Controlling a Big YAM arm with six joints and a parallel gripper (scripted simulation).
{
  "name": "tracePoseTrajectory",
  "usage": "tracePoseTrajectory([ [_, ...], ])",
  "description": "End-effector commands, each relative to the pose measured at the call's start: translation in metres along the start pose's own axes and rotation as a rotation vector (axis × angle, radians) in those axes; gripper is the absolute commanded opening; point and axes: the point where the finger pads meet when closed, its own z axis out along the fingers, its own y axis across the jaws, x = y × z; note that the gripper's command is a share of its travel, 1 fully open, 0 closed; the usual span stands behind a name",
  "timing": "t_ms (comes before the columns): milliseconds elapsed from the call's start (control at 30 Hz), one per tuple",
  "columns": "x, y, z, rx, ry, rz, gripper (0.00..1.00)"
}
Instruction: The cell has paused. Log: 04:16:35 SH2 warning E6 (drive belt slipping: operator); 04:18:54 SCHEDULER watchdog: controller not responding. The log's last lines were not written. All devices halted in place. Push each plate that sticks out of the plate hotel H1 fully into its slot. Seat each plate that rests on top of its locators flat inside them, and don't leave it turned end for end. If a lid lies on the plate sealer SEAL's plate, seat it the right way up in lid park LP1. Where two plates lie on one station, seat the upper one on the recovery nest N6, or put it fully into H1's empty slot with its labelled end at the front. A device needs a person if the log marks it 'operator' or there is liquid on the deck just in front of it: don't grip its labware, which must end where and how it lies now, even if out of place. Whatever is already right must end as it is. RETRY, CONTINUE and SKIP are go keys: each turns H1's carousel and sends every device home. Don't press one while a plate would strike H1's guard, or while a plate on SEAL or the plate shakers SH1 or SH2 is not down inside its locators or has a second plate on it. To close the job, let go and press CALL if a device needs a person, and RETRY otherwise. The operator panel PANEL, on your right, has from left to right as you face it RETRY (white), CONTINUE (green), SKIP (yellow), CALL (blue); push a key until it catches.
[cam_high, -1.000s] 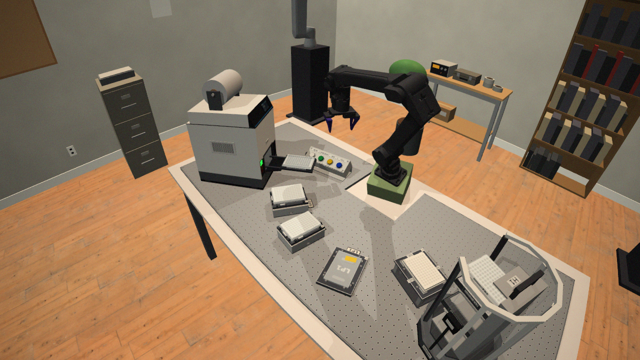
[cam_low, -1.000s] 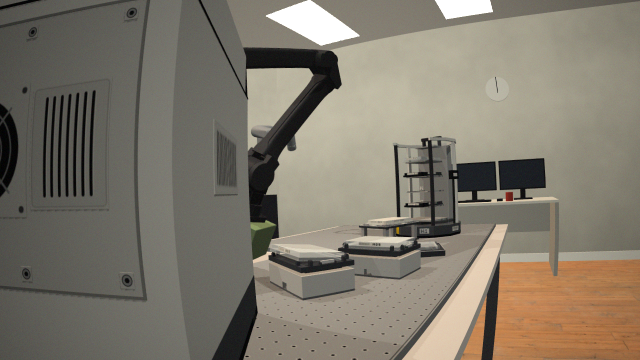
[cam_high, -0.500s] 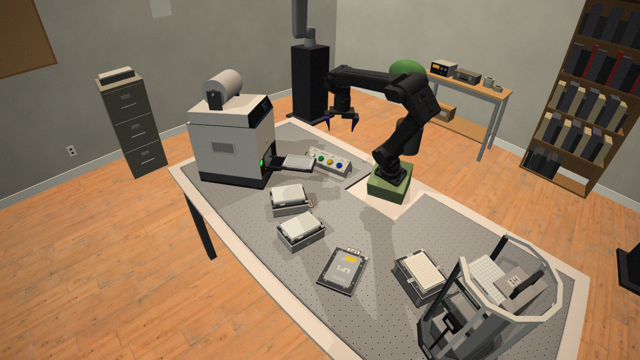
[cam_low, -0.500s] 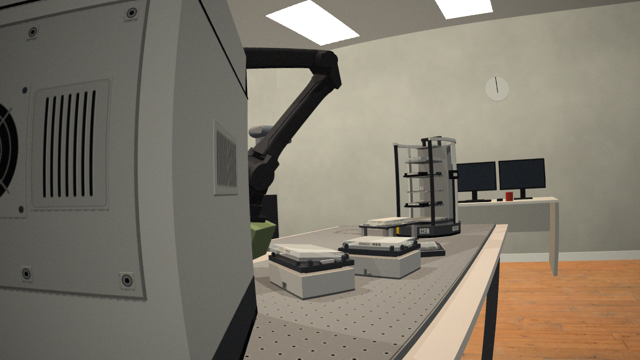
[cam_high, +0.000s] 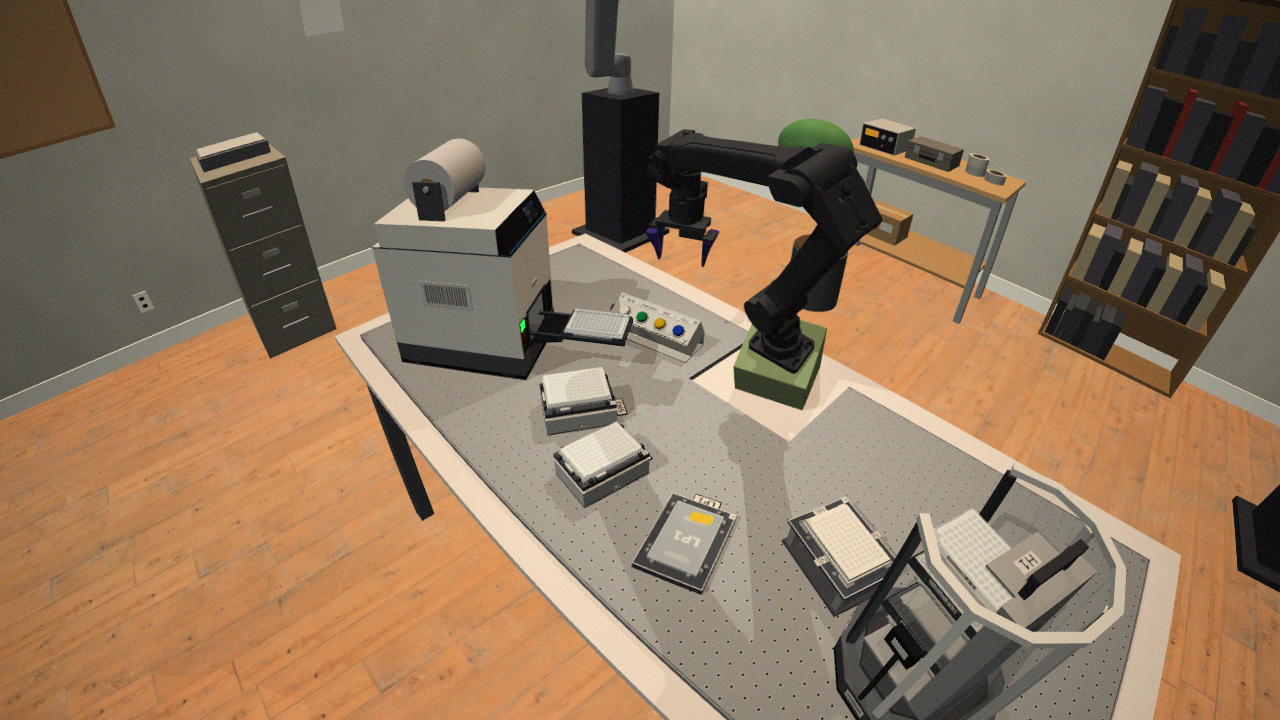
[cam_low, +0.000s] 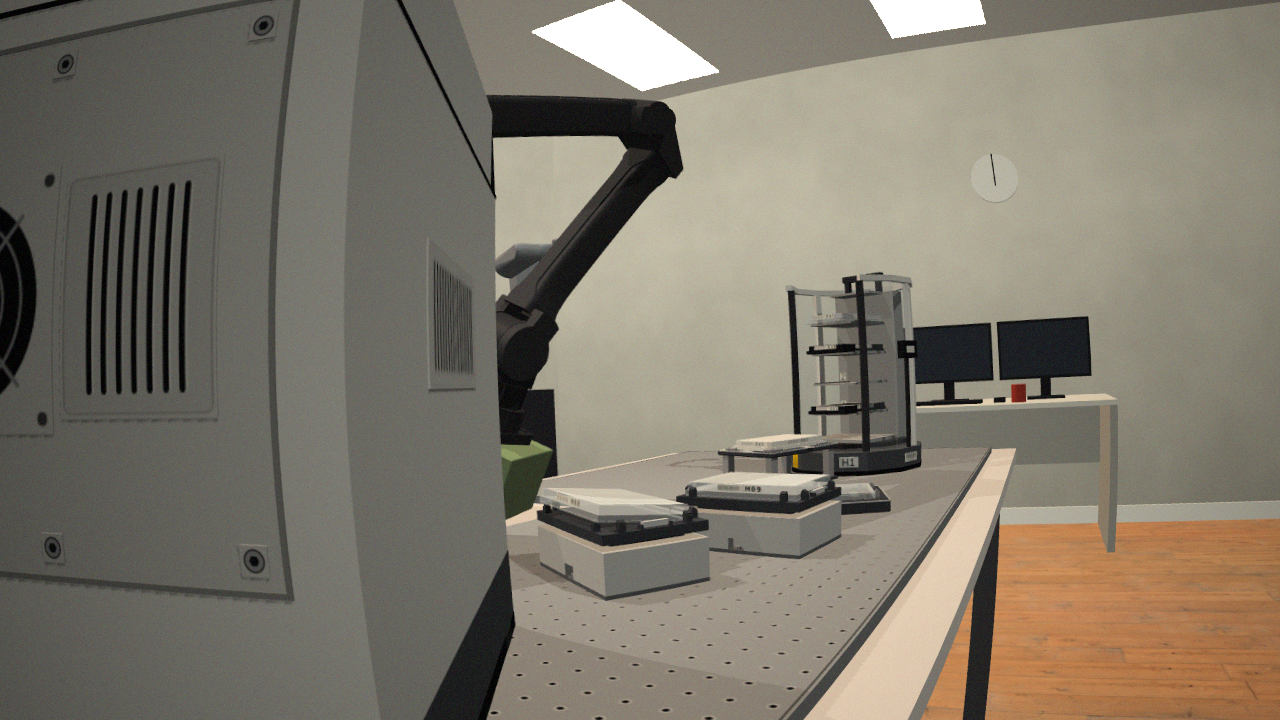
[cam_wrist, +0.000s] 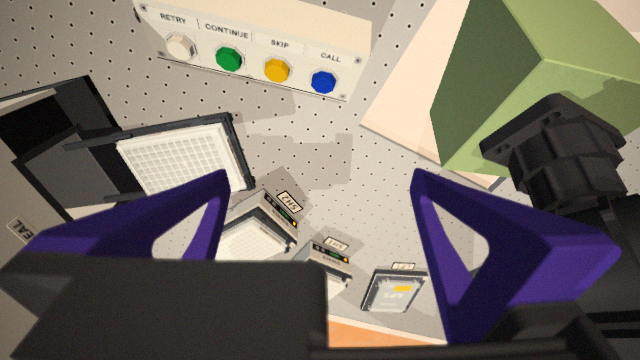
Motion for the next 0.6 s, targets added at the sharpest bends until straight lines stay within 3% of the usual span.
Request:
tracePoseTrajectory([
  [0,0.0034,-0.0015,0.0021,0.006,0.000,0.133,1.00],
  [233,0.0034,-0.0015,0.0021,0.006,0.000,0.249,1.00],
  [567,0.0036,-0.0013,0.0022,0.006,0.000,0.248,1.00],
])
